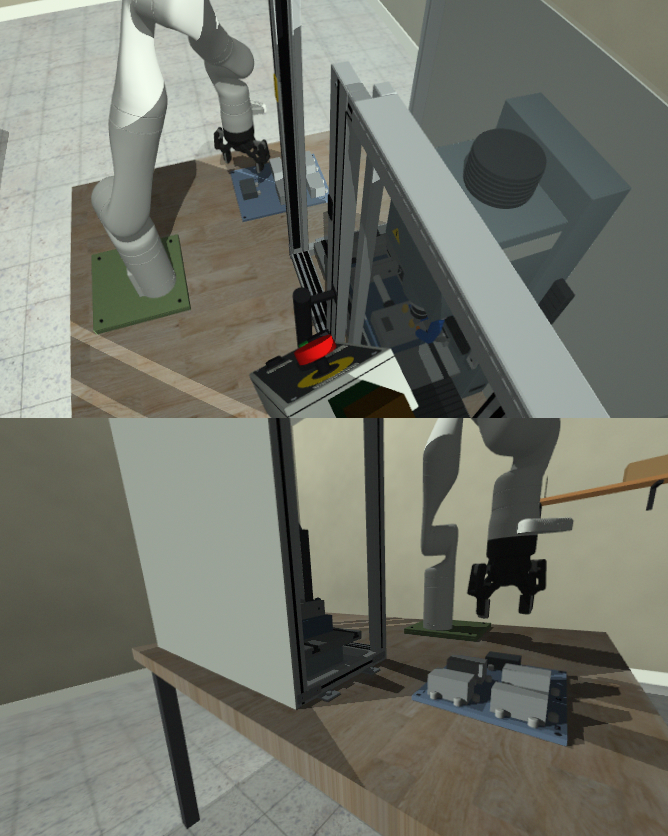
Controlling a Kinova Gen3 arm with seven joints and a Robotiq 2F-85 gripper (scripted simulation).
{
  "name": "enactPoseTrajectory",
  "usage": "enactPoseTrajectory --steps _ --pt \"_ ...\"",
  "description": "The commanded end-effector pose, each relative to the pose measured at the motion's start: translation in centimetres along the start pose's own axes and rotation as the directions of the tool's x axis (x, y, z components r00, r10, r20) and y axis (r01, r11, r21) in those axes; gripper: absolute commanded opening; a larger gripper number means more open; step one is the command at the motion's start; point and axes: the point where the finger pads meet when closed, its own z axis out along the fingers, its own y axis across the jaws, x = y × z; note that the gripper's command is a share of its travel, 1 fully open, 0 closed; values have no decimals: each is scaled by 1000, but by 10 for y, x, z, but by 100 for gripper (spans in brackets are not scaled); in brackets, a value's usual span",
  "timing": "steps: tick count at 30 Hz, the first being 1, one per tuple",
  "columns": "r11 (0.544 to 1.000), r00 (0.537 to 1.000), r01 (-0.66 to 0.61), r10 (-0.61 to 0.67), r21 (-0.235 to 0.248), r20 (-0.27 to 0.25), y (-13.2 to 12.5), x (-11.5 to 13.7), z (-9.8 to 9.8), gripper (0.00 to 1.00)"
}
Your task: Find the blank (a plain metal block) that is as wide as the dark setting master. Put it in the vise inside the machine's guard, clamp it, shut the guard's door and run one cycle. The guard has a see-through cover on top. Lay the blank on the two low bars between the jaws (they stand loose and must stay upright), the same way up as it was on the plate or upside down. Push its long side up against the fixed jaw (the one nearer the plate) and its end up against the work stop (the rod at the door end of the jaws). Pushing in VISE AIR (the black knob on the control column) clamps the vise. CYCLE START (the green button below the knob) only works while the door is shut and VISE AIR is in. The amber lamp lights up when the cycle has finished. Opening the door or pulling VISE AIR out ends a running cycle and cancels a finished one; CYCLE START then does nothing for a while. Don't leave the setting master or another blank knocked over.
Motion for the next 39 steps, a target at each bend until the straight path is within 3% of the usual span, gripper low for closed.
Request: enactPoseTrajectory --steps 1,7,12,24,29,39 --pt "1000 1000 -8 8 -4 -12 -2 5 -2 100" --pt "1000 1000 -8 8 -4 -12 -2 5 -2 100" --pt "972 972 -233 233 0 -15 -2 5 -2 100" --pt "972 972 -233 233 0 -15 -2 5 -2 100" --pt "933 933 -361 361 1 -22 -2 6 -2 100" --pt "933 933 -361 361 1 -22 -2 6 -2 100"
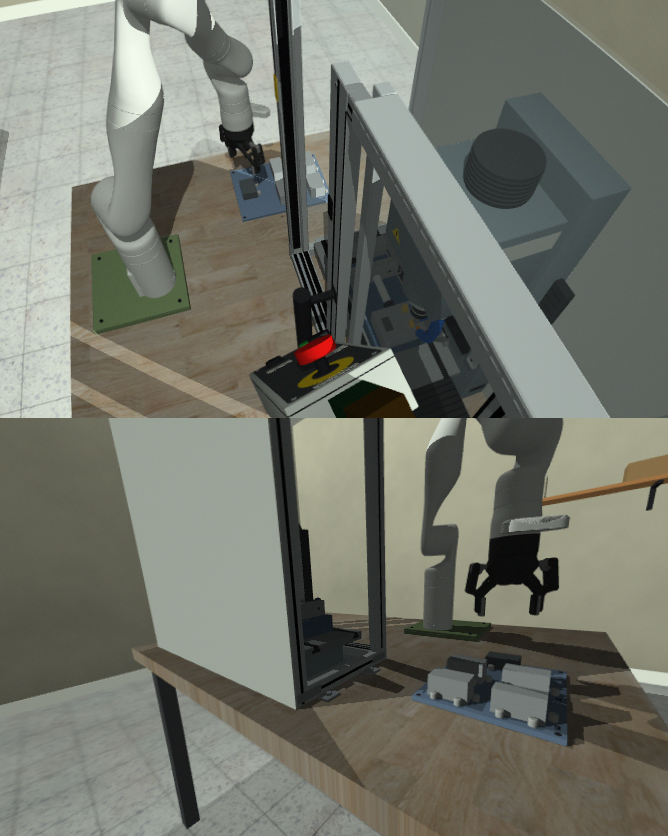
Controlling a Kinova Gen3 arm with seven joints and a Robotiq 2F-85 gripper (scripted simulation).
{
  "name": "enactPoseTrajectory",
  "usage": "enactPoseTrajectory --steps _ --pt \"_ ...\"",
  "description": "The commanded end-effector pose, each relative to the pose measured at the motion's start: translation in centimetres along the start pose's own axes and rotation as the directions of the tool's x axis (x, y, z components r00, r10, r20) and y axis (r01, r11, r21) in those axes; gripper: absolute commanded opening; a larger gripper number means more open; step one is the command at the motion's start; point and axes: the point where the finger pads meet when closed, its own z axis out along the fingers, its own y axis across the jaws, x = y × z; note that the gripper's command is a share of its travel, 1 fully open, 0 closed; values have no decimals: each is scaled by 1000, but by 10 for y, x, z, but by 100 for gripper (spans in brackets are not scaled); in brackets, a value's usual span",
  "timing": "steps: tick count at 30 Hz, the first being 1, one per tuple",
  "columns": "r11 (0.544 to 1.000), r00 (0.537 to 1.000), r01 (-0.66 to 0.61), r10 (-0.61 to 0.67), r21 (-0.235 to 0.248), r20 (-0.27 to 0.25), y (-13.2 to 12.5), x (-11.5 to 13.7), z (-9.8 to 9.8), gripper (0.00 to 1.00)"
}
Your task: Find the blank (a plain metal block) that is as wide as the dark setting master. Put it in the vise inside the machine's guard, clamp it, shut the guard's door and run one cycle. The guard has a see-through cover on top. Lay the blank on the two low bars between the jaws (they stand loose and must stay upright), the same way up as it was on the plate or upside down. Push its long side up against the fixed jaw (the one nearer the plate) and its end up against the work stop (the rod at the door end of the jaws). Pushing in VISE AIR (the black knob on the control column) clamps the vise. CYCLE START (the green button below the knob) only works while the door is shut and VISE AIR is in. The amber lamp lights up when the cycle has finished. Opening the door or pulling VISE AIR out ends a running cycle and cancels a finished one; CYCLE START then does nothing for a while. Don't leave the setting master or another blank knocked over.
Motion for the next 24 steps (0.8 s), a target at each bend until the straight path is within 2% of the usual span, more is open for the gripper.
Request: enactPoseTrajectory --steps 1,2,7,19,24 --pt "1000 1000 -2 2 0 -6 -1 0 0 100" --pt "1000 1000 -2 2 0 -6 -1 0 0 100" --pt "974 974 -228 228 1 -2 -1 -1 0 100" --pt "974 974 -228 228 1 -2 -1 -1 0 100" --pt "896 896 -444 444 2 1 -1 -1 0 100"
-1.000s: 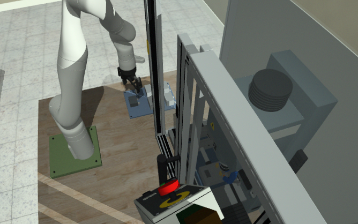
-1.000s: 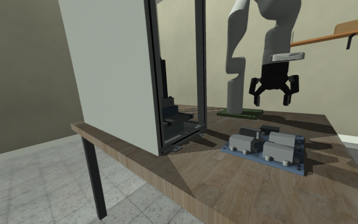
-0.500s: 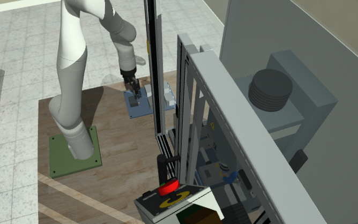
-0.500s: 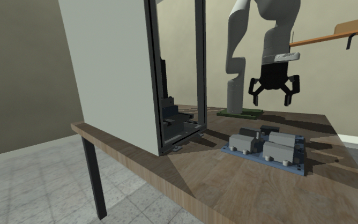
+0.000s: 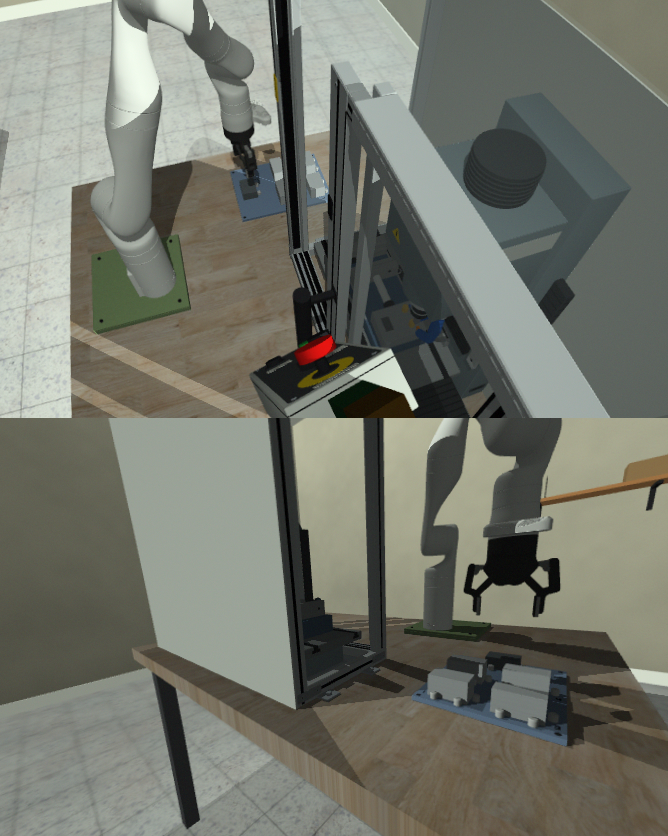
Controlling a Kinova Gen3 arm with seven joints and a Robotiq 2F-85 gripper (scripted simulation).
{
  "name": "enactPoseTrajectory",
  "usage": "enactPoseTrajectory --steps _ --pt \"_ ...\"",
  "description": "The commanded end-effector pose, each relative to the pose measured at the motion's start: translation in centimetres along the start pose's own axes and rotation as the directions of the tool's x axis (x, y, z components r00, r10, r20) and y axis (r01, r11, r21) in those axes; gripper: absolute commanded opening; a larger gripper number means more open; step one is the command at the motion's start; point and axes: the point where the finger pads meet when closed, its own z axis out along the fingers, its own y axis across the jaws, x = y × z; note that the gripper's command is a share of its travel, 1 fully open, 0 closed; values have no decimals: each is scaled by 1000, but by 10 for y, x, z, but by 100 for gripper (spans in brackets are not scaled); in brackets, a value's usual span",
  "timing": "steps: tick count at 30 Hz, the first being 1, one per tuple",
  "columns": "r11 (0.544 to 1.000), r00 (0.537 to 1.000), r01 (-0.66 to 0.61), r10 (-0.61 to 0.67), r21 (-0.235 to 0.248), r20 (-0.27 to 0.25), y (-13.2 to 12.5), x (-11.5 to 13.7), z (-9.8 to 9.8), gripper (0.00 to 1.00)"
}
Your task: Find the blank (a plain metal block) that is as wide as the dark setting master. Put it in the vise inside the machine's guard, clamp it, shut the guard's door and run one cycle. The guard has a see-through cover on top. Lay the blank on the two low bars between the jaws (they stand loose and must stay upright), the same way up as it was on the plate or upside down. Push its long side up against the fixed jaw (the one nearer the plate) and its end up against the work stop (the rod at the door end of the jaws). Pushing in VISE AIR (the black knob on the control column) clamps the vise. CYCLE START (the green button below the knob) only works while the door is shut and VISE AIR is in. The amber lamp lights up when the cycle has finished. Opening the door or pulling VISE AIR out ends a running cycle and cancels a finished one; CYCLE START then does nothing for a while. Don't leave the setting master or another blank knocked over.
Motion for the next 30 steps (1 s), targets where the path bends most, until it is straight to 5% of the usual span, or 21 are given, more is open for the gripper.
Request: enactPoseTrajectory --steps 1,12,17,30 --pt "994 994 -108 108 1 -10 -3 1 -1 100" --pt "994 994 -108 108 1 -10 -3 1 -1 100" --pt "944 944 -331 331 3 -8 -3 1 -1 100" --pt "928 928 -373 373 0 -3 -2 0 -1 100"
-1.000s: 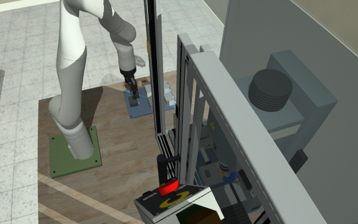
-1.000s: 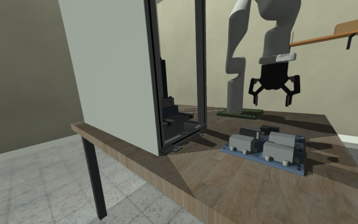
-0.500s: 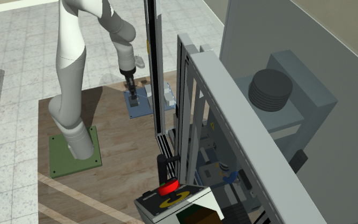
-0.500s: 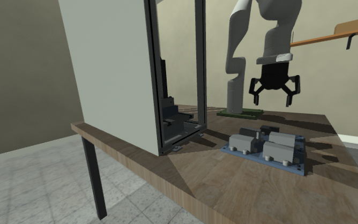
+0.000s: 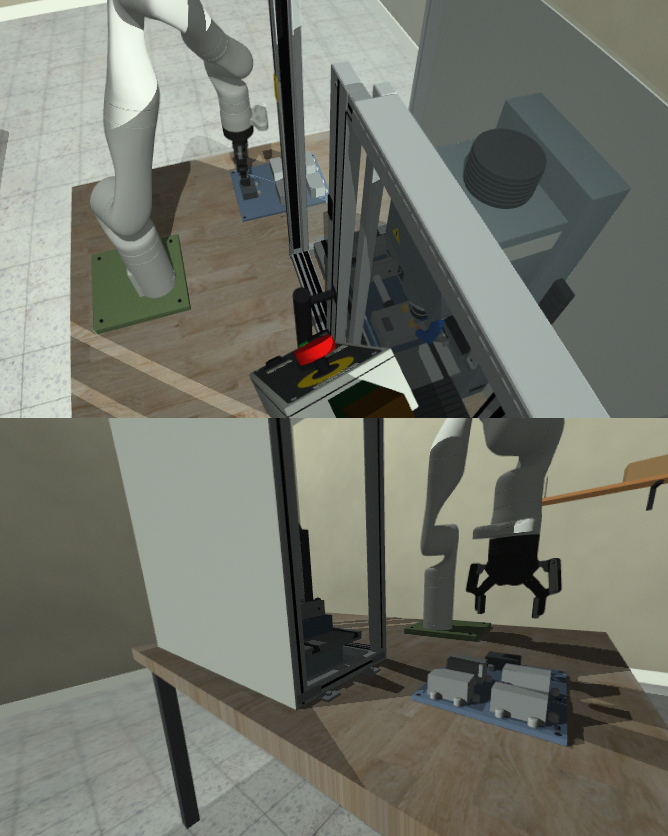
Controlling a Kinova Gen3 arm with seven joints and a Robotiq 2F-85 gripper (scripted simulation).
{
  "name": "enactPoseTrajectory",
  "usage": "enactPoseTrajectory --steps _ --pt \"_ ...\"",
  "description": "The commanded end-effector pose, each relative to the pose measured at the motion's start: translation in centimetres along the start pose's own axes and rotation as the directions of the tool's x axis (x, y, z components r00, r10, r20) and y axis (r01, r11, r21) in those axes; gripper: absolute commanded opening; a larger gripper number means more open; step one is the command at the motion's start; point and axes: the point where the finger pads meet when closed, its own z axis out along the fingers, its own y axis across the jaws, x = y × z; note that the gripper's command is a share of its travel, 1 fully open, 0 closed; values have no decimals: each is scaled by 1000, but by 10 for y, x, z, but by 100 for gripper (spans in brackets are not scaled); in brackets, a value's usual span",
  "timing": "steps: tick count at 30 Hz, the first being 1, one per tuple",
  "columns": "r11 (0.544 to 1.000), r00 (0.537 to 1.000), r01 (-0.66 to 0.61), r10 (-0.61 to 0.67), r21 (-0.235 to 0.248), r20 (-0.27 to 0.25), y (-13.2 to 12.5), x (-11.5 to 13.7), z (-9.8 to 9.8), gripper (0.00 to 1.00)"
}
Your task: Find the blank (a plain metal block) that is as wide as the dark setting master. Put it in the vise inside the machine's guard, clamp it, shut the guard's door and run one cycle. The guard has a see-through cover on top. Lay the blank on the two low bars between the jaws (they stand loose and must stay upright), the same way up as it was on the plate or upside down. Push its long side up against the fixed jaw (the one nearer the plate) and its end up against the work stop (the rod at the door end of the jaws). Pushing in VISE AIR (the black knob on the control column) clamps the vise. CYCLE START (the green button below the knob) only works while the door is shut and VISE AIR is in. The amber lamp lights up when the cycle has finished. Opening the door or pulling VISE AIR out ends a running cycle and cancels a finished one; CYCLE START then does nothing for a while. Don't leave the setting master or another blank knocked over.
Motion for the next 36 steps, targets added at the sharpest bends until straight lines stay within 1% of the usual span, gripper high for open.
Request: enactPoseTrajectory --steps 1,4,16,17,21,33,36 --pt "996 996 -90 90 4 -4 -1 1 -1 100" --pt "974 974 -226 226 9 -8 -3 2 -2 100" --pt "974 974 -226 226 9 -8 -3 2 -2 100" --pt "968 968 -251 251 4 -3 -1 1 -1 100" --pt "936 936 -352 352 14 -11 -4 3 -2 100" --pt "936 936 -352 352 14 -11 -4 3 -2 100" --pt "880 880 -475 475 11 -7 -2 2 -1 100"
